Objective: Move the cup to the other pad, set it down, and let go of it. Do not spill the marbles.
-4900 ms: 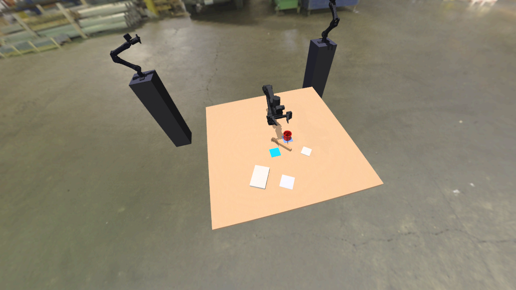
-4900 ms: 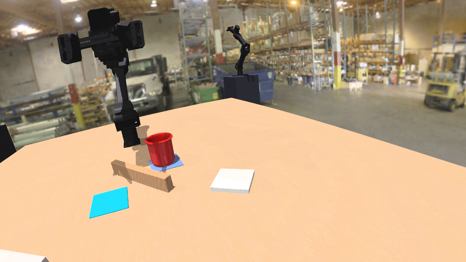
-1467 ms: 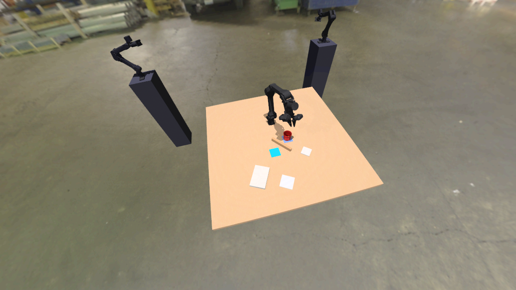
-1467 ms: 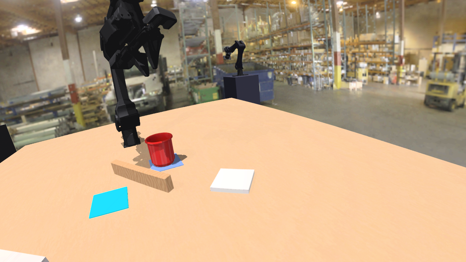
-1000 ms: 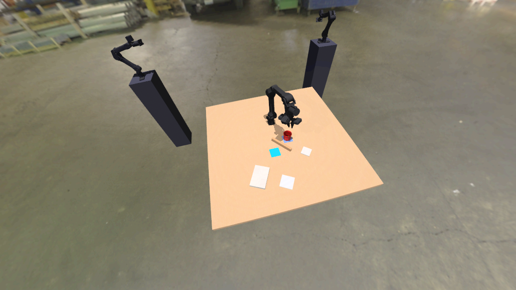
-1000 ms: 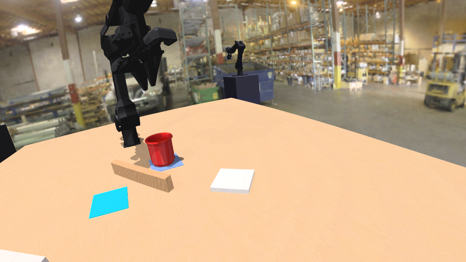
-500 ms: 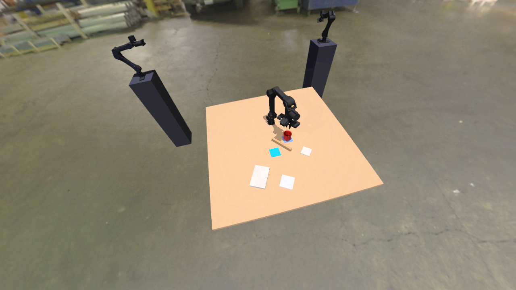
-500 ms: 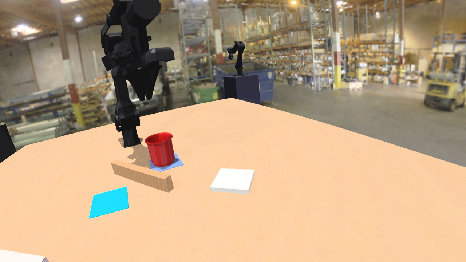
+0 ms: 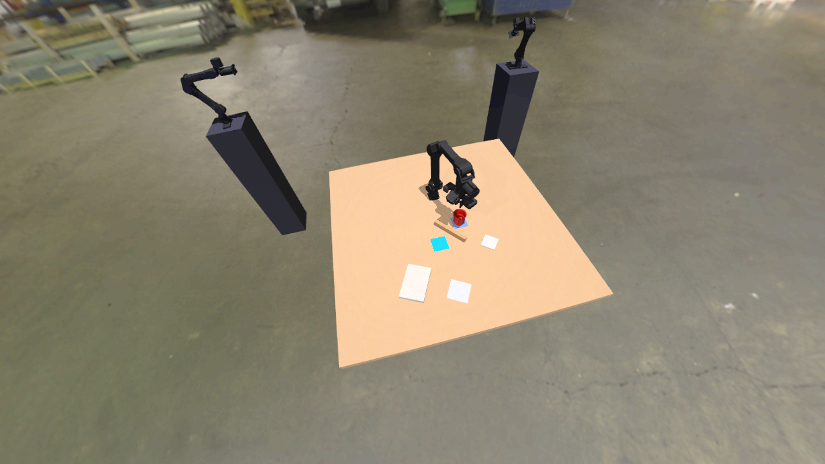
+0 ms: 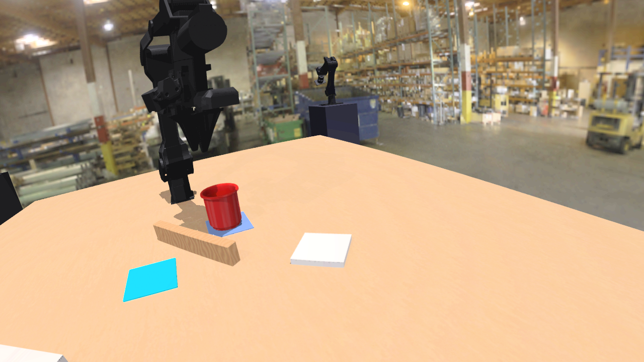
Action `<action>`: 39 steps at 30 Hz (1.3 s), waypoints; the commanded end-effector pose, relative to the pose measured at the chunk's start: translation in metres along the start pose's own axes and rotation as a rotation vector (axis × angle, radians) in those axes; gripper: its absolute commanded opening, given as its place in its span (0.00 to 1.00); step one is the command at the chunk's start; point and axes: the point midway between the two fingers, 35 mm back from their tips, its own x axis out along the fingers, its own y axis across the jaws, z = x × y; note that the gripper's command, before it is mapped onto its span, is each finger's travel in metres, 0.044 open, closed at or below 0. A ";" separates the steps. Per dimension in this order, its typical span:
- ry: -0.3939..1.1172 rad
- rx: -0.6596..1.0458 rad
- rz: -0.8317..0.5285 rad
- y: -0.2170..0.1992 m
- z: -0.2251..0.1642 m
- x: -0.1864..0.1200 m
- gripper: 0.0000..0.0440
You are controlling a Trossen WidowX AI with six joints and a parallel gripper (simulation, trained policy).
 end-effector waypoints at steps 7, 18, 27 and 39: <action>-0.003 0.031 -0.057 -0.005 -0.003 0.017 0.35; -0.007 0.045 -0.112 -0.010 -0.007 0.038 0.37; -0.013 0.044 -0.148 -0.013 -0.011 0.057 0.39; -0.021 0.017 -0.180 -0.017 -0.014 0.087 0.40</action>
